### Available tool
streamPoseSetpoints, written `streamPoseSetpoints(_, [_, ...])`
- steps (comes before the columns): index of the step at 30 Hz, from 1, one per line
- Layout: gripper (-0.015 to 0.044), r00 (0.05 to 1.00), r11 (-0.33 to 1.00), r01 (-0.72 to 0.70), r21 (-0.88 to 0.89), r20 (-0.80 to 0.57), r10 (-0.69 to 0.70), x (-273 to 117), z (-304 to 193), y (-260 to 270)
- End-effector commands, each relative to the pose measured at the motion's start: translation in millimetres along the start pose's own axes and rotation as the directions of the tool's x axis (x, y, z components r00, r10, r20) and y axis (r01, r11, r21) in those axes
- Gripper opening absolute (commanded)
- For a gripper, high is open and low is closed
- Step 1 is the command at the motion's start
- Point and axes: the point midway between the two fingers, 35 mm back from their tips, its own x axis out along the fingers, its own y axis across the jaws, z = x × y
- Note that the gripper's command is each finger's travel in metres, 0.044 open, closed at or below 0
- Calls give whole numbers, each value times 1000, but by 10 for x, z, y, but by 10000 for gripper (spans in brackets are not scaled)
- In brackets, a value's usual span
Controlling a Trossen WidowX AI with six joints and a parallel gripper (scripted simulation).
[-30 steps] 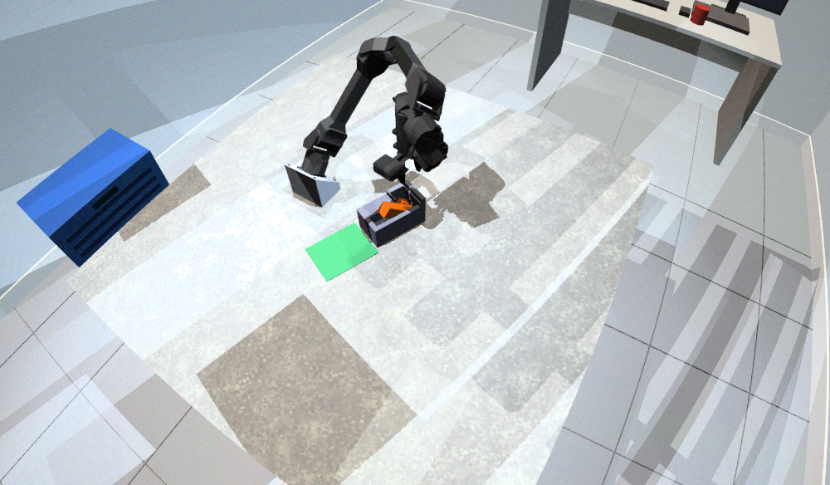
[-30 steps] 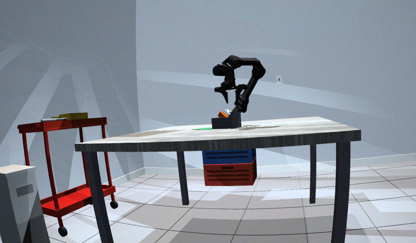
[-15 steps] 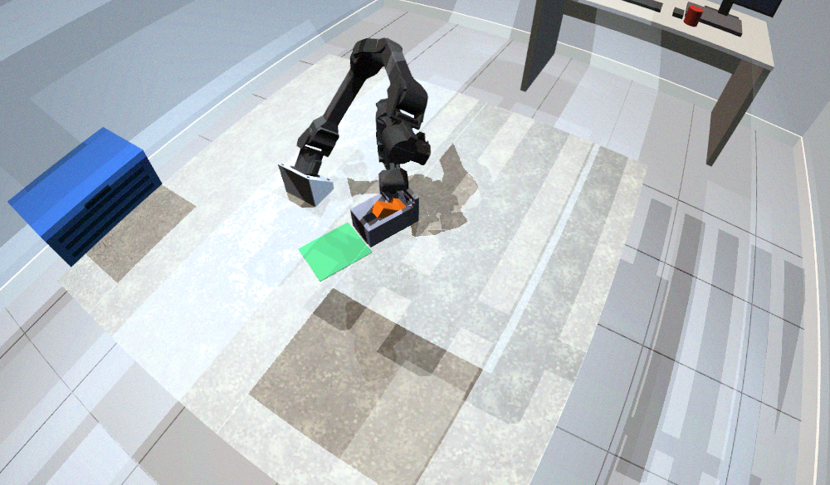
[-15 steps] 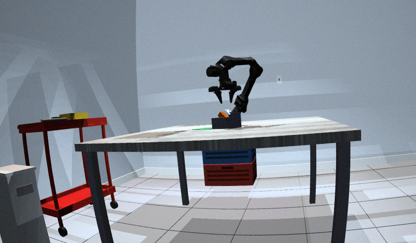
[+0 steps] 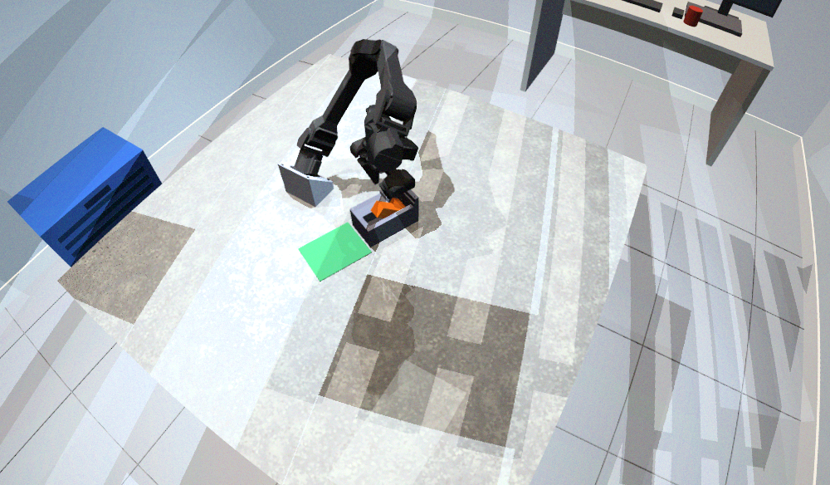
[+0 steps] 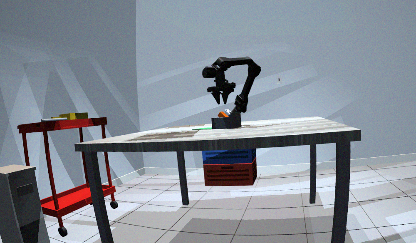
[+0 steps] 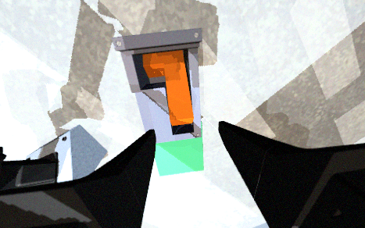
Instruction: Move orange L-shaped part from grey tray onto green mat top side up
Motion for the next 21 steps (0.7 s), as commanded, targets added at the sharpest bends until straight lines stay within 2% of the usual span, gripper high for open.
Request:
streamPoseSetpoints(1, [280, 1000, 1000, -5, -14, 2, 5, 142, 0, 8])
streamPoseSetpoints(21, [280, 1000, 1000, -4, -15, 3, 4, 479, 3, 3])
